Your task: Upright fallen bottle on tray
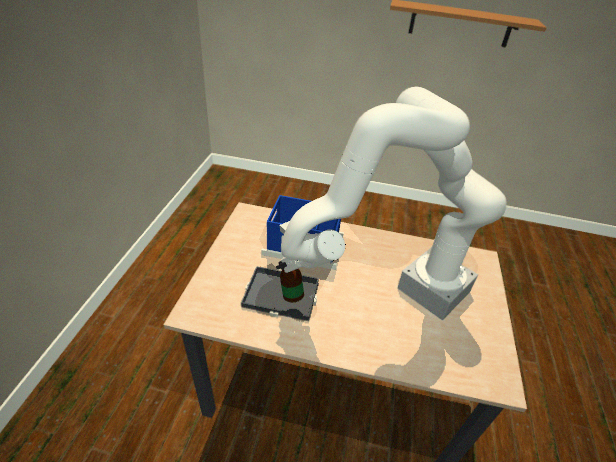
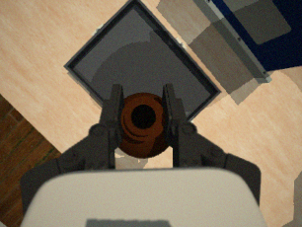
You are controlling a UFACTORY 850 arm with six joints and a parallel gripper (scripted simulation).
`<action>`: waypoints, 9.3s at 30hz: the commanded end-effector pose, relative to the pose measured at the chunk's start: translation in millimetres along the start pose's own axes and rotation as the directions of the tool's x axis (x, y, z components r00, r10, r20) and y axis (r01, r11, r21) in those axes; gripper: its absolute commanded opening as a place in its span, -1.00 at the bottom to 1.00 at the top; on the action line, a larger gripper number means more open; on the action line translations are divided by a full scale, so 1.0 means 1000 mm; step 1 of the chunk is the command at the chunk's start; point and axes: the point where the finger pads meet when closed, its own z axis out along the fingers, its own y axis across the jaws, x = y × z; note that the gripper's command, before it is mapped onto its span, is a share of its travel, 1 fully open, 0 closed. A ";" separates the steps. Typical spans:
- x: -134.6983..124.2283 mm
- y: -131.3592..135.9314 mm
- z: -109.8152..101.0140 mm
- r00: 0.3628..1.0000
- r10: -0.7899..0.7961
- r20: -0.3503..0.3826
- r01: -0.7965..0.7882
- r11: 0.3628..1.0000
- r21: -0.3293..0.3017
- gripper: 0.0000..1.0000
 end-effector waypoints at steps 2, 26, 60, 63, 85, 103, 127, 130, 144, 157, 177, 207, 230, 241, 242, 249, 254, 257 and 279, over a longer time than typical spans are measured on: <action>0.001 -0.001 -0.001 1.000 0.001 -0.001 -0.001 1.000 0.002 -1.00; 0.000 0.000 0.000 0.999 0.000 -0.043 -0.001 1.000 -0.003 -1.00; 0.000 -0.001 -0.002 0.985 0.002 -0.175 -0.001 1.000 0.002 -1.00; 0.000 -0.001 -0.002 0.985 0.002 -0.175 -0.001 1.000 0.002 -1.00; 0.000 0.000 -0.001 0.978 0.001 -0.210 -0.001 1.000 -0.001 -1.00; -0.001 0.000 -0.002 0.950 0.001 -0.313 -0.002 1.000 0.000 -1.00; -0.001 -0.001 -0.002 0.939 0.002 -0.343 -0.001 1.000 0.002 -1.00; -0.001 -0.001 -0.002 0.939 0.002 -0.343 -0.001 1.000 0.002 -1.00; -0.001 -0.001 -0.002 0.932 0.002 -0.363 -0.002 1.000 0.001 -1.00; -0.001 0.000 -0.002 0.901 0.002 -0.433 -0.002 1.000 -0.001 -1.00; -0.002 -0.001 -0.003 0.866 0.003 -0.500 -0.001 1.000 0.003 -1.00; 0.001 0.003 0.000 0.865 0.003 -0.501 -0.001 1.000 0.003 -1.00; 0.010 0.017 0.008 0.865 0.003 -0.501 -0.001 1.000 0.003 -1.00; 0.012 0.019 0.009 0.865 0.003 -0.501 -0.001 1.000 0.003 -1.00; 0.012 0.019 0.009 0.865 0.003 -0.501 -0.001 1.000 0.003 -1.00; 0.012 0.019 0.009 0.865 0.003 -0.501 -0.001 1.000 0.003 -1.00; 0.012 0.019 0.009 0.865 0.003 -0.501 -0.001 1.000 0.003 -1.00; 0.012 0.019 0.009 0.865 0.003 -0.501 -0.001 1.000 0.003 -1.00; 0.008 0.019 0.014 0.865 0.003 -0.501 -0.001 1.000 0.003 -1.00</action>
